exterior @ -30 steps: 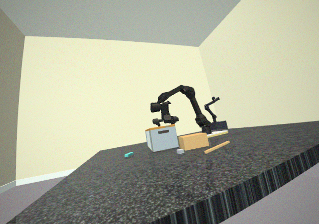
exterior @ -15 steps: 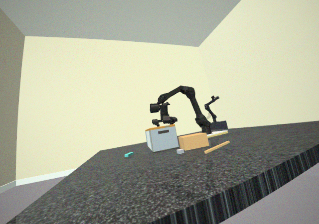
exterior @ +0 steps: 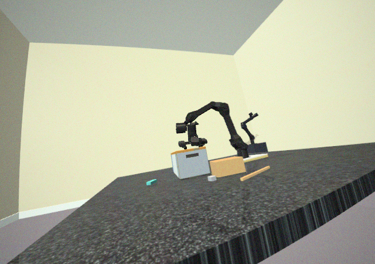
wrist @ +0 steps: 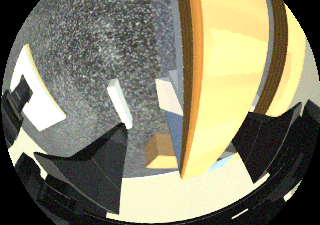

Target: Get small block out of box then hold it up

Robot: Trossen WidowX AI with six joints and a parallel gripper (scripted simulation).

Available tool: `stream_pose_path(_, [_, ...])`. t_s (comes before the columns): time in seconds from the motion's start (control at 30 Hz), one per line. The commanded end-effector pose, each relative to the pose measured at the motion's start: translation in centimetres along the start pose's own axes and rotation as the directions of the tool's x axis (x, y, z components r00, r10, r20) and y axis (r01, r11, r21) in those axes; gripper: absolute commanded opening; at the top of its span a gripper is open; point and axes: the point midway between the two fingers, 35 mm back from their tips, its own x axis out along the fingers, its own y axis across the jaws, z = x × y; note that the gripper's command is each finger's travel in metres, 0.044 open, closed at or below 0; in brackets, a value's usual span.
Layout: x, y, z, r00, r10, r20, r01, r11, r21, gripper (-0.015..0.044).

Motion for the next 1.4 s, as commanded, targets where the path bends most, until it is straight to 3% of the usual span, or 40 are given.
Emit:
stream_pose_path(0.0, [0.6, 0.1, -1.0, 1.0, 0.004, -0.008, -0.004, 1.0, 0.008, 0.04])
stream_pose_path(0.4, [0.6, 0.1, -1.6, 1.0, 0.004, -0.009, -0.004, 1.0, 0.008, 0.04])
stream_pose_path(0.7, [-5.0, 0.0, -3.3, 1.0, 0.004, -0.005, -0.003, 1.0, 0.005, 0.04])
stream_pose_path(1.13, [-4.6, 0.0, -3.1, 1.0, 0.006, -0.004, -0.006, 1.0, 0.002, 0.04])
stream_pose_path(1.2, [-5.1, 0.0, -3.9, 1.0, -0.02, -0.014, 0.021, 0.996, 0.085, 0.0348])
stream_pose_path(1.27, [-5.3, 0.2, -4.5, 0.999, -0.04, -0.003, 0.039, 0.957, 0.289, 0.0295])
stream_pose_path(1.37, [-5.1, 0.6, -4.8, 0.998, -0.054, 0.03, 0.027, 0.812, 0.582, 0.0285])
